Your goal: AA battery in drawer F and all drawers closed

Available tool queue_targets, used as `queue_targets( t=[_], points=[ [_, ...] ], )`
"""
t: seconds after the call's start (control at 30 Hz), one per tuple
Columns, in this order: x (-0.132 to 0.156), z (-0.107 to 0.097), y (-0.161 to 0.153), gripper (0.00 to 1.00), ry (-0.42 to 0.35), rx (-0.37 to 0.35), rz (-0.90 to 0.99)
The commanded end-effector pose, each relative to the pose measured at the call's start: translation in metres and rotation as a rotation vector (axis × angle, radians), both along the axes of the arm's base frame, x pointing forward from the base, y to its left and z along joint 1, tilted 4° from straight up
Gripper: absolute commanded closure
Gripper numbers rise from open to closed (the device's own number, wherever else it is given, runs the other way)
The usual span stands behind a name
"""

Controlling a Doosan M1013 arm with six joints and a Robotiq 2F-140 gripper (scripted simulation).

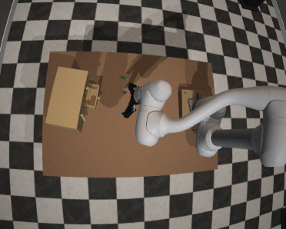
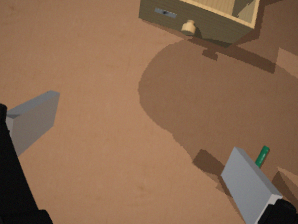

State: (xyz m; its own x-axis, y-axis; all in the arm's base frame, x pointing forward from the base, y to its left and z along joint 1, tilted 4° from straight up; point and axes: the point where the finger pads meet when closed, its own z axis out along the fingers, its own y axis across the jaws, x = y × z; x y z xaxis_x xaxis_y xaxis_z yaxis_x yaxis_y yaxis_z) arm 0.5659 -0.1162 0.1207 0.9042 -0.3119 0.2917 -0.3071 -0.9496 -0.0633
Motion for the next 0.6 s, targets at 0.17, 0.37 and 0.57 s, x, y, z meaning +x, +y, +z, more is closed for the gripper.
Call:
queue_targets(
  t=[0.17, 0.37, 0.57],
  points=[
    [0.0001, 0.0038, -0.0009, 0.00, 0.133, 0.045, 0.010],
    [0.0000, 0.0064, -0.0011, 0.00, 0.207, 0.069, 0.015],
    [0.0000, 0.0076, -0.0011, 0.00, 0.242, 0.080, 0.017]
  ],
)
